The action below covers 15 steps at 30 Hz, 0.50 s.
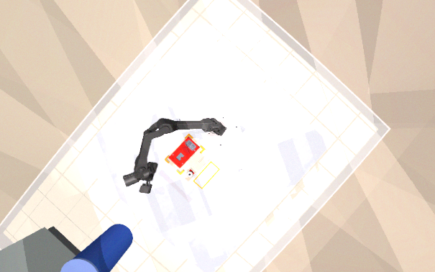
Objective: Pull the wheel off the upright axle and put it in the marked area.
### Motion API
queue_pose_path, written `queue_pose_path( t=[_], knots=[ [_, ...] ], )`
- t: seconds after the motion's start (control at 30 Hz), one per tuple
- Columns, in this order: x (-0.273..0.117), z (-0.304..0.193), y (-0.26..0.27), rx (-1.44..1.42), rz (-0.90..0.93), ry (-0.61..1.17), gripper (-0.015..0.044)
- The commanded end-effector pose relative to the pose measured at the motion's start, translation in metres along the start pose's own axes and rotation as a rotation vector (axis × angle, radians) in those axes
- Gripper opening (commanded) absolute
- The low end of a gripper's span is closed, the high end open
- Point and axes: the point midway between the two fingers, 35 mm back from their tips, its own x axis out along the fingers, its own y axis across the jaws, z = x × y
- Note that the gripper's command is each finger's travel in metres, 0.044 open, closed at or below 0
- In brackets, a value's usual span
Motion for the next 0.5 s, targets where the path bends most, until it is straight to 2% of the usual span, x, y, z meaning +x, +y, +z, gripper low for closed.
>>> queue_pose_path(
  t=[0.0, 0.47],
  knots=[
    [-0.011, -0.048, 0.012, -0.126, -0.042, 0.096, 0.03],
    [-0.082, -0.195, 0.008, -0.676, -0.242, 0.358, 0.03]
  ],
)
